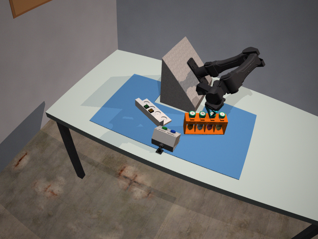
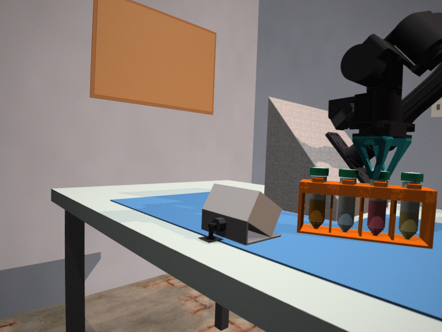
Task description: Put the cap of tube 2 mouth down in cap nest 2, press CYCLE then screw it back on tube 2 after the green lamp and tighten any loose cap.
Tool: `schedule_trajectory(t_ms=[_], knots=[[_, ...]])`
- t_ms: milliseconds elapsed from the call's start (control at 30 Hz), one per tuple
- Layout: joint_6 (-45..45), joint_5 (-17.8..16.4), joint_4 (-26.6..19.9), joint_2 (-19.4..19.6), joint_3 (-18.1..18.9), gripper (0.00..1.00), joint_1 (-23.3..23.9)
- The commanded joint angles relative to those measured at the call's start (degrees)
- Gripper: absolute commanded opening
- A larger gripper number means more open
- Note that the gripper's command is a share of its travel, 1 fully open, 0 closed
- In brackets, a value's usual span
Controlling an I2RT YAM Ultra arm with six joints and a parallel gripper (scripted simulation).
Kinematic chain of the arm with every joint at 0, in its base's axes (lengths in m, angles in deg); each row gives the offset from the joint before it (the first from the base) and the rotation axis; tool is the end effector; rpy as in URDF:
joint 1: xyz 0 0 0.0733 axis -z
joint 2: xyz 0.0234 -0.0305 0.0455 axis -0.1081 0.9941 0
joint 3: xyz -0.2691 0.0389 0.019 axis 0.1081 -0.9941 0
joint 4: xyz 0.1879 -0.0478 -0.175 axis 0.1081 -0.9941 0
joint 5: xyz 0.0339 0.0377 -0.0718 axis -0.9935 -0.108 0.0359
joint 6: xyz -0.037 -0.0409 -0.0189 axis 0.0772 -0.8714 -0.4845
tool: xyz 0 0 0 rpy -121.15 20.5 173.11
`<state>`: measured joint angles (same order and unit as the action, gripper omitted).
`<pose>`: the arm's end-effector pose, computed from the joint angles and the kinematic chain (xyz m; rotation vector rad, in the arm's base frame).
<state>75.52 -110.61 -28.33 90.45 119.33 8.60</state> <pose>0.2830 0.0211 0.2189 -1.8808 -1.4545 -0.6893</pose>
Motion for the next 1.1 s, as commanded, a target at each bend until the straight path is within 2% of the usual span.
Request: schedule_trajectory(t_ms=[0, 267, 333, 400, 900, 967, 1067], knots=[[0.38, 0.05, 0.91, -0.17, 0.10, 0.00, 0.21], [0.38, 0.05, 0.91, -0.17, 0.10, 0.00, 0.21], [-5.34, 0.05, 0.91, -0.18, 0.09, 0.00, 0.21], [-5.34, 0.05, 0.91, -0.18, 0.09, 0.00, 0.21], [-48.41, 0.05, 0.78, -0.18, 0.16, 0.00, 0.27], [-48.41, 0.05, 0.78, -0.18, 0.16, 0.00, 0.27], [-57.01, 0.05, 0.77, -0.18, 0.17, 0.00, 0.28]])
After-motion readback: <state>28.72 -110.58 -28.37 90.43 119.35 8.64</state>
